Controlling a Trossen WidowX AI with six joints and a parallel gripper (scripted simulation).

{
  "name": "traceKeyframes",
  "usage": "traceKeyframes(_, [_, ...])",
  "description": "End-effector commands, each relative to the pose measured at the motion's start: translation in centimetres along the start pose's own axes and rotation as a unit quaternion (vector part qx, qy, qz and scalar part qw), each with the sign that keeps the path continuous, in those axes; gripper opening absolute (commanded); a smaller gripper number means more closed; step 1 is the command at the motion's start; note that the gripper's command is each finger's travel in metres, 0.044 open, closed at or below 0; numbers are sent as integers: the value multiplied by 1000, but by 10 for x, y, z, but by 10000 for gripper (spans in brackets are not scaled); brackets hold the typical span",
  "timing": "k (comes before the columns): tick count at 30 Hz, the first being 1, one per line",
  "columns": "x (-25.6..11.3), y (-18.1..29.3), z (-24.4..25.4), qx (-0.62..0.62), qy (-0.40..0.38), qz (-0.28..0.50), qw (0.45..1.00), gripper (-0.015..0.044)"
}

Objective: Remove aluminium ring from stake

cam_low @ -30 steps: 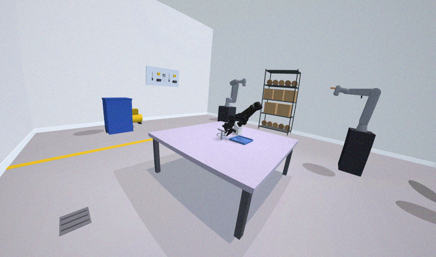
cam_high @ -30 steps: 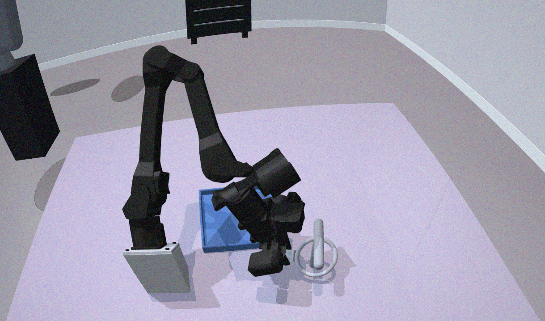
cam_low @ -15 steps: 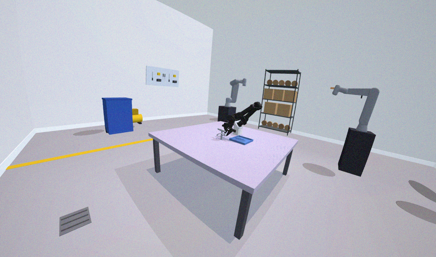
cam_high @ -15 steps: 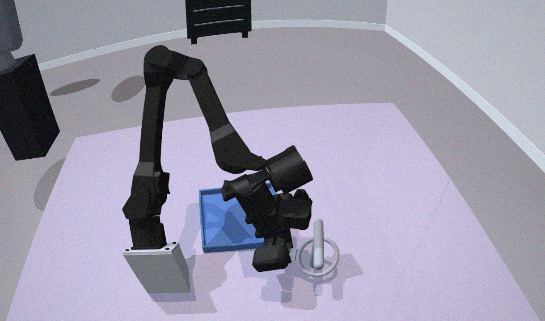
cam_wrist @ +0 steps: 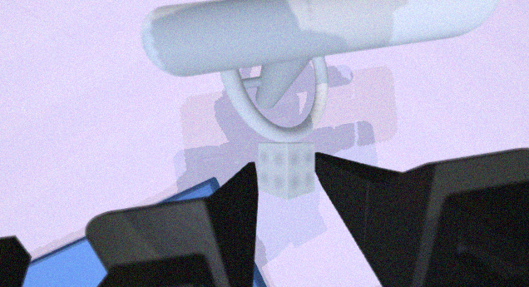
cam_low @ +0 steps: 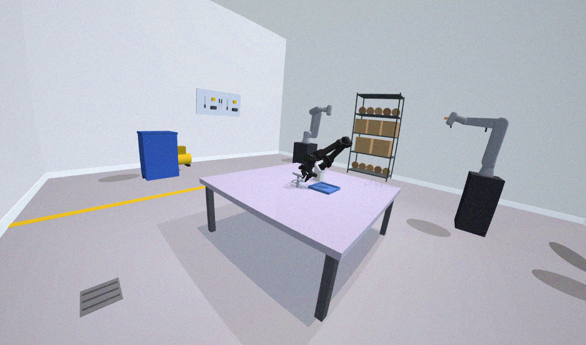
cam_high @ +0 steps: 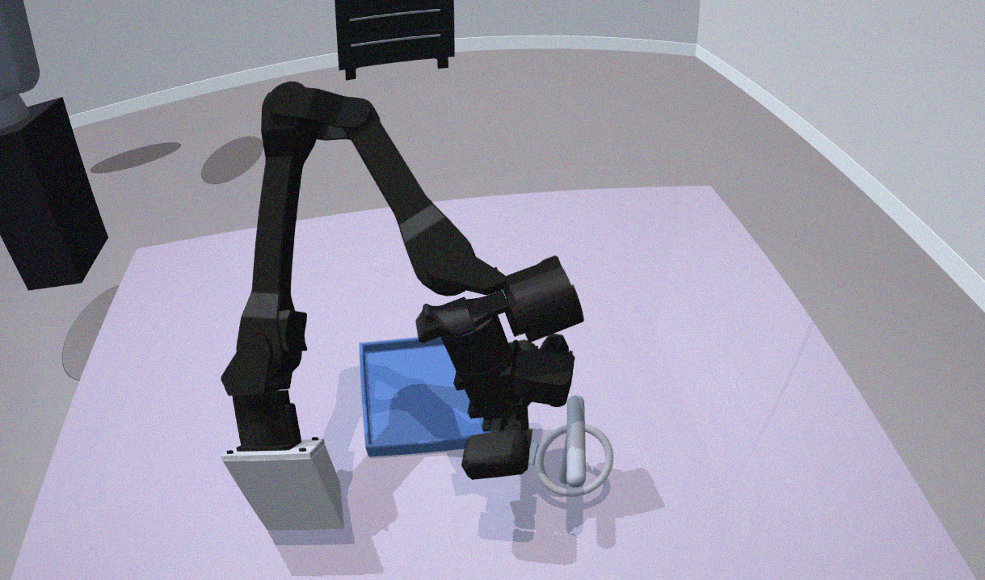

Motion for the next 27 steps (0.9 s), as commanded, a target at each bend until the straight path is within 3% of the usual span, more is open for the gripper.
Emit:
traceKeyframes(1, [-3,-5,4,-5,6,7,1000,0])
traceKeyframes(27, [-21,-15,21,-16,35,64,997,0])
Point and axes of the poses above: the point midway between the two fingers, 35 mm back from their tips, its own x axis out along the fingers, its own z axis across the jaws, y = z × x, the point moved 7 cm from there along -x, back along the fingers, and after that the axes turned 2 degrees about x, right-handed, at the moved point
